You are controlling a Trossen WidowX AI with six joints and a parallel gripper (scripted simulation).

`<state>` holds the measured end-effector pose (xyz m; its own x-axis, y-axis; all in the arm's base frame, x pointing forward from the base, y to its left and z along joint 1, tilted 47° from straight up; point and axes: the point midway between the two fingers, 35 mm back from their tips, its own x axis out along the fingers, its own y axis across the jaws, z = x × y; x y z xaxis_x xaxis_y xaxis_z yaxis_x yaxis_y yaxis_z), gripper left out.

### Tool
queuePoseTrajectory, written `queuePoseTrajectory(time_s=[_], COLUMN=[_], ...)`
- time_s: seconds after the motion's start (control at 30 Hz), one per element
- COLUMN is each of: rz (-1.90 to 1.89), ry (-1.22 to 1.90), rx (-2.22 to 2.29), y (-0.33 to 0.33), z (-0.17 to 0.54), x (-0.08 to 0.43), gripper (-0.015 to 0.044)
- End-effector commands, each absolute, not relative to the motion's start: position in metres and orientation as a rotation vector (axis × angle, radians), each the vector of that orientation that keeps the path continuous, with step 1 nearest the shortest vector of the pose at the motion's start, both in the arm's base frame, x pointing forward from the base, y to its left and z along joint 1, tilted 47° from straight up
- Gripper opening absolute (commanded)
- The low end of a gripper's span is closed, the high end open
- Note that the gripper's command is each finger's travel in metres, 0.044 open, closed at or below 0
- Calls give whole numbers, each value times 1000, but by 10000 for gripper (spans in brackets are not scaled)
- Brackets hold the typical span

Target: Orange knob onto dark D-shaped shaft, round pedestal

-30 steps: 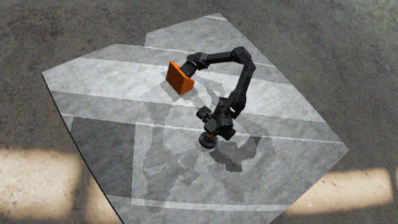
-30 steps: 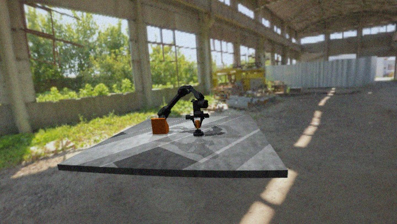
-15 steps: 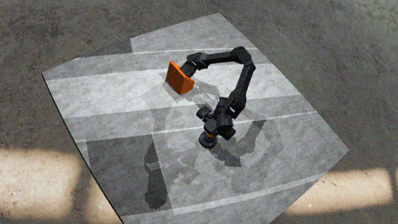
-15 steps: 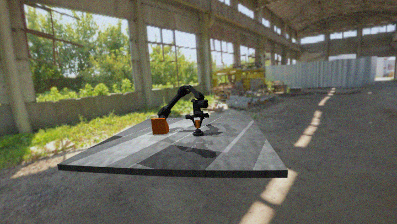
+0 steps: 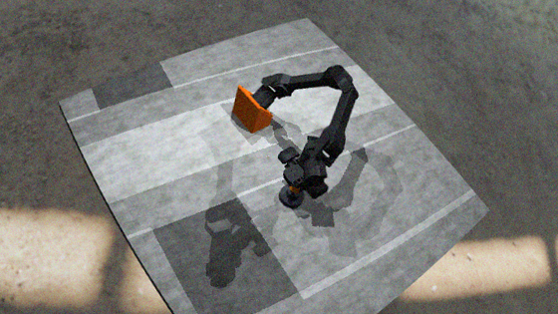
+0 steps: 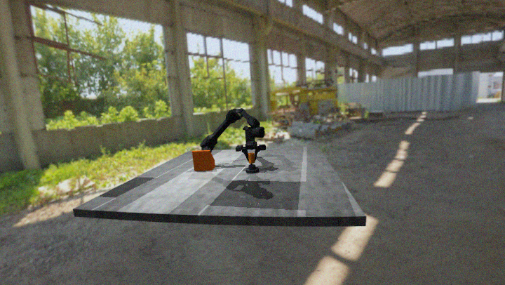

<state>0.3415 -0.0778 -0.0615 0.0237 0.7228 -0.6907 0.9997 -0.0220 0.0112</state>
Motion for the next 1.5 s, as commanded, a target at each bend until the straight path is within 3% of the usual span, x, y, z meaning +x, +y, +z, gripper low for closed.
queuePoseTrajectory(time_s=[0.0,1.47], rz=[-720,-934], ry=[1748,1727], rx=[1806,1941], y=[-77,-77], z=[-62,-62], x=[342,342], gripper=[0,0])
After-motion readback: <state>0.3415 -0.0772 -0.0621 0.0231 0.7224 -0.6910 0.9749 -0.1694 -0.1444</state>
